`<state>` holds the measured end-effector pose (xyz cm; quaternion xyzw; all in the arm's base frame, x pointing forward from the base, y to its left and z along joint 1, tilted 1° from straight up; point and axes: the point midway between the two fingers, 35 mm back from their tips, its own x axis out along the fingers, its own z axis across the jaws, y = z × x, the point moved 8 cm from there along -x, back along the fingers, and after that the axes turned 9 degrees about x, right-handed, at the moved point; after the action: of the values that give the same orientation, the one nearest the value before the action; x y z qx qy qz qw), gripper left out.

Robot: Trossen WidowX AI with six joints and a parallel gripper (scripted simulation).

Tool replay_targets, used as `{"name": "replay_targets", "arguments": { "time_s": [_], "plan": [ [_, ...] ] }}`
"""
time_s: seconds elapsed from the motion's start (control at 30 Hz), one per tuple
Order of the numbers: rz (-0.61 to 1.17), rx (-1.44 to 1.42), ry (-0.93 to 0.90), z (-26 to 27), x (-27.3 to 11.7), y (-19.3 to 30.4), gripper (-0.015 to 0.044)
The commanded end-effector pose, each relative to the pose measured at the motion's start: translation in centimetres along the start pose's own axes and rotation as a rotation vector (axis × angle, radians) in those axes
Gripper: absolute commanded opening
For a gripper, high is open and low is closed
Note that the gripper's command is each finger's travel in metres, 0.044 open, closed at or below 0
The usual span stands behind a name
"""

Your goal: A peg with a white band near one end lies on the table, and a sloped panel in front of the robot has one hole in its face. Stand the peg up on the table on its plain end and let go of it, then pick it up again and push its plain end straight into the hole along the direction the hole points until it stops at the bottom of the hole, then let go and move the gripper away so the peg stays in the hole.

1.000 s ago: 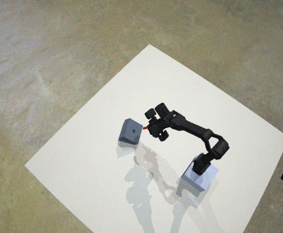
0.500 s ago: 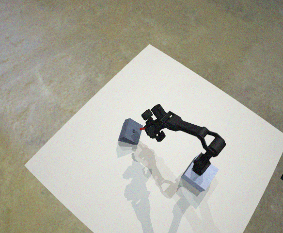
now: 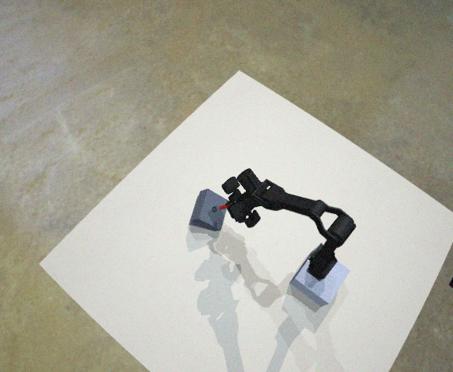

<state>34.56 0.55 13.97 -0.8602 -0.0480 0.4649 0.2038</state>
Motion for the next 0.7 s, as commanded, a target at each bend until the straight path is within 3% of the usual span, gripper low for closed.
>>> {"name": "replay_targets", "arguments": {
  "time_s": [0.0, 0.67],
  "plan": [
    [0.0, 0.0, 0.005, 0.0, 0.3, -0.1, 0.0],
    [-0.004, -0.001, 0.007, 0.1, 2.5, -0.1, 0.0]
  ]
}}
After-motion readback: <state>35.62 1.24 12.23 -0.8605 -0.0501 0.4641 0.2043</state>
